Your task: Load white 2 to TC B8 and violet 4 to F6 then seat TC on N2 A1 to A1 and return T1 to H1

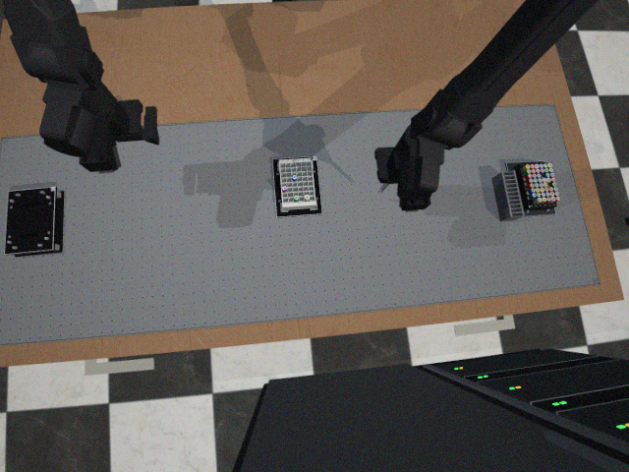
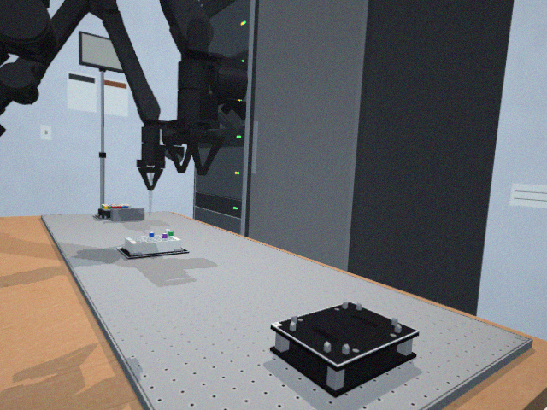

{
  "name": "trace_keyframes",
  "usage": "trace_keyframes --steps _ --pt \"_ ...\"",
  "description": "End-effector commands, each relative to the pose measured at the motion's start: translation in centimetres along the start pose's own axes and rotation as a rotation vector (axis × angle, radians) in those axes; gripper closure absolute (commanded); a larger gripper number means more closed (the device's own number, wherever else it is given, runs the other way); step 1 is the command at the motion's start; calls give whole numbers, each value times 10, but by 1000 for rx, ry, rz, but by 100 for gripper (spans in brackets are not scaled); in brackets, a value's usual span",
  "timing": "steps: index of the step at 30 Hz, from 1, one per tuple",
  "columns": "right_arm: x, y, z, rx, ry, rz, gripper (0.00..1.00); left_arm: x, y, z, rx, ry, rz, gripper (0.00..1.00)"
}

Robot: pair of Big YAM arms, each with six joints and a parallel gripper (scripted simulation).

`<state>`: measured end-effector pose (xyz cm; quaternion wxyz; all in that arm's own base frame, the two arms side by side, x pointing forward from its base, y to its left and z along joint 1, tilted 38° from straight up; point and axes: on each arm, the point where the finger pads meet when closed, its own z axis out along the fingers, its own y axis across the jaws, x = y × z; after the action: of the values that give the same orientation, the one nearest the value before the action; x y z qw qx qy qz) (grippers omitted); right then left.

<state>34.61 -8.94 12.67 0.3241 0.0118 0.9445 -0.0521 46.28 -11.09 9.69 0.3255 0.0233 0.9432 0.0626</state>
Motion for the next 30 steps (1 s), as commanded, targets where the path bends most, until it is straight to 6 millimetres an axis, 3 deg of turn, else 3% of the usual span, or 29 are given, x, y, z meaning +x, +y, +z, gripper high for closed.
trace_keyframes --steps 1,30 --pt "-9 -2 -4 6 -17 2 0 -14 14 -7 0 -42 -14 93" --pt "-9 -2 -4 6 -17 2 0 -17 56 -9 -5 -27 -9 93"
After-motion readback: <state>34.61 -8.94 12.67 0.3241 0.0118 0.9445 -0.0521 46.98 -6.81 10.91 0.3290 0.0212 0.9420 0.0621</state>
